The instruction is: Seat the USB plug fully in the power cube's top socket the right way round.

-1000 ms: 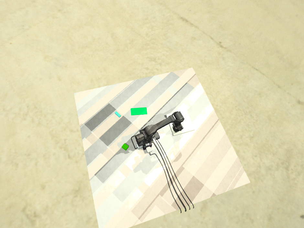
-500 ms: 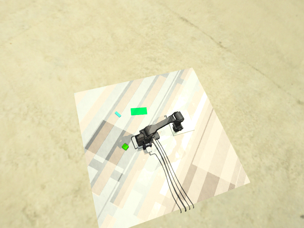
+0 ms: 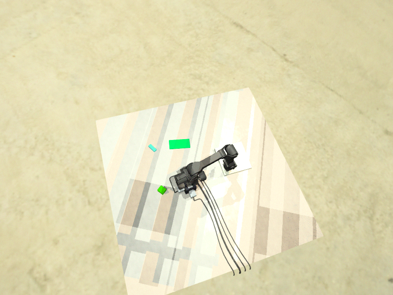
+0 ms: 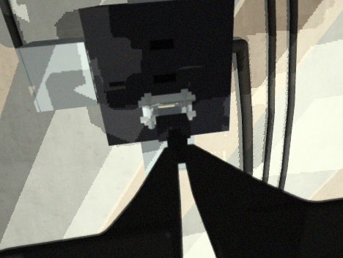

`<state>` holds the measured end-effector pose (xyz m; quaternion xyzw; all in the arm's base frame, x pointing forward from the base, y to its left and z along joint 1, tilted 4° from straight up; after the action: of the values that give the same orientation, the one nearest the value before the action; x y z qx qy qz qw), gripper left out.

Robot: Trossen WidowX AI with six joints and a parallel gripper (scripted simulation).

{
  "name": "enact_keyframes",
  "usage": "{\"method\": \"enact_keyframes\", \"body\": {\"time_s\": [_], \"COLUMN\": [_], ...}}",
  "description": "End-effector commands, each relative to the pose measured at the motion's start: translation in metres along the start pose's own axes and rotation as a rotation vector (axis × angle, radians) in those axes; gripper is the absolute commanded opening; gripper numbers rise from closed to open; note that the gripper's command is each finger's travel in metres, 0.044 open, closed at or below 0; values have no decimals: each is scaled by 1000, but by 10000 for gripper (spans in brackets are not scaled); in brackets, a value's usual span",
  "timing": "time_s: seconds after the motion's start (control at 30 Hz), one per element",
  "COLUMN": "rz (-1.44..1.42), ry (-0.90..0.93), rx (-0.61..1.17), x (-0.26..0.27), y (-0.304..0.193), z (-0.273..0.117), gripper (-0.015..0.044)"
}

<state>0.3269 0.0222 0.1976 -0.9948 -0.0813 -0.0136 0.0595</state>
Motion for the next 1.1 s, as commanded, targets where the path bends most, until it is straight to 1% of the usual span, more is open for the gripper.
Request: {"method": "enact_keyframes", "body": {"time_s": [0.0, 1.07], "rz": [-4, -4], "ry": [1, 1], "rx": [4, 4], "x": [0, 0], "y": [0, 0], "z": [1, 5], "gripper": [0, 0]}}
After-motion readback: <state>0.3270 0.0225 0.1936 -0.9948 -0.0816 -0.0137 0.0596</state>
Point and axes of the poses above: the point midway between the two fingers, 35 mm back from their tips, its own z axis out along the fingers, its own x axis across the jaws, y = z × x, the point moved 6 cm from there along -z, back along the fingers, and after that the axes turned 12 degrees about -z, right-handed, at the moved point
